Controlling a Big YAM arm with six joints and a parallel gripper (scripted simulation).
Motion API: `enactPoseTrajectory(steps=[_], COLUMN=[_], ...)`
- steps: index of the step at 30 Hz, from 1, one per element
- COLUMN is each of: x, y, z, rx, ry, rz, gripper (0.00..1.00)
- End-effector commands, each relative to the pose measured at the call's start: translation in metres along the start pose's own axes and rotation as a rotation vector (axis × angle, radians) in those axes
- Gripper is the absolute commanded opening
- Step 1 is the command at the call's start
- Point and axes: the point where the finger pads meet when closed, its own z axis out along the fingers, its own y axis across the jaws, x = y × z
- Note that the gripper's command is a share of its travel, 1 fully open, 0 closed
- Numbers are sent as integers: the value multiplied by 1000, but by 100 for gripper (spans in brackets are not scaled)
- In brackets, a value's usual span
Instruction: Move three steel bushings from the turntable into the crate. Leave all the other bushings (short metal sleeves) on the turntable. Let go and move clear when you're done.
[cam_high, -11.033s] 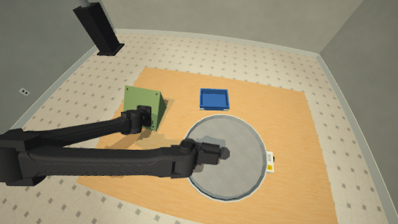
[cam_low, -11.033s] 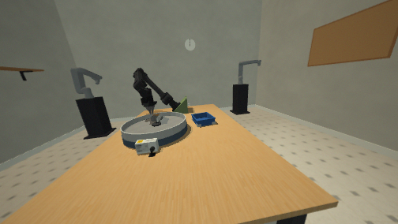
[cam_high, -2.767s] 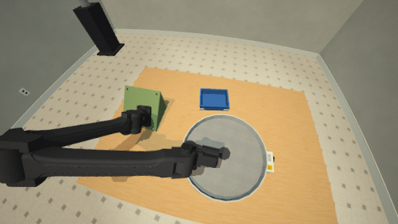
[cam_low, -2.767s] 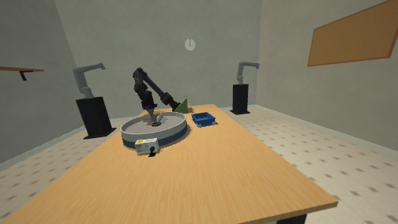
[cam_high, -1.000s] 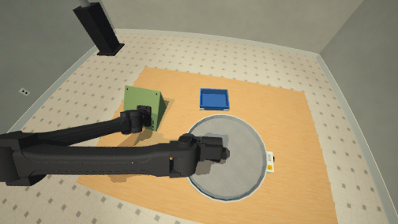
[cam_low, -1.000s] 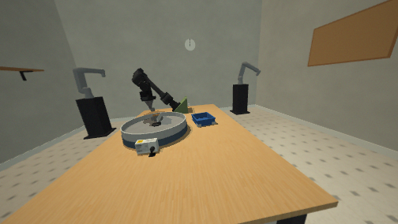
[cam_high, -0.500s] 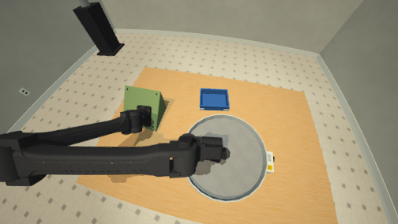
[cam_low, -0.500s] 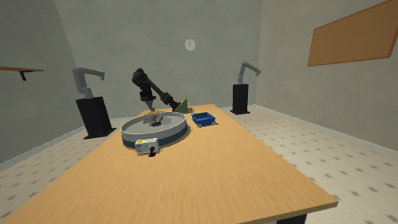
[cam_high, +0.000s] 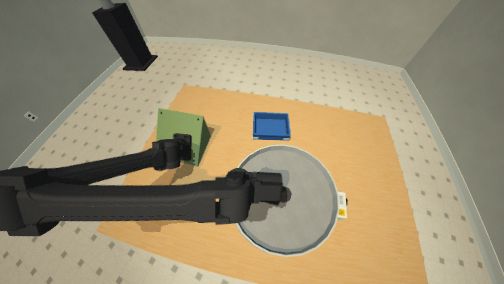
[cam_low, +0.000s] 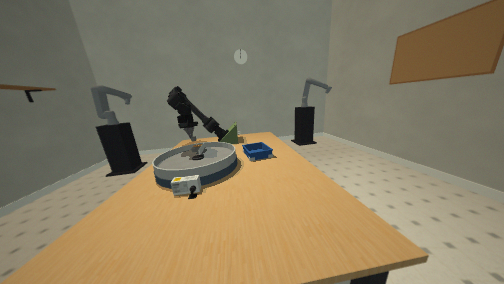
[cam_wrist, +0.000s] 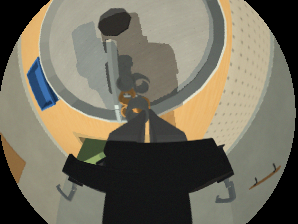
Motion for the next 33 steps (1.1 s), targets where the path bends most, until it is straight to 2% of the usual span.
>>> enactPoseTrajectory(steps=[1,4,10,12,16,27,29,30,33], x=[0,-6,-17,-17,-33,-48,-48,-46,-53], y=[13,24,65,65,104,240,240,248,287], z=[-1,-3,-6,-6,-16,-16,-16,-16,-16], rx=[-1,-4,-8,-8,-19,-29,-29,-15,-31], ry=[5,-8,-22,-22,-44,-41,-41,-27,-40], rz=[-11,0,12,12,30,27,27,13,26], gripper=[0,0,0,0,0,0,0,0,0])
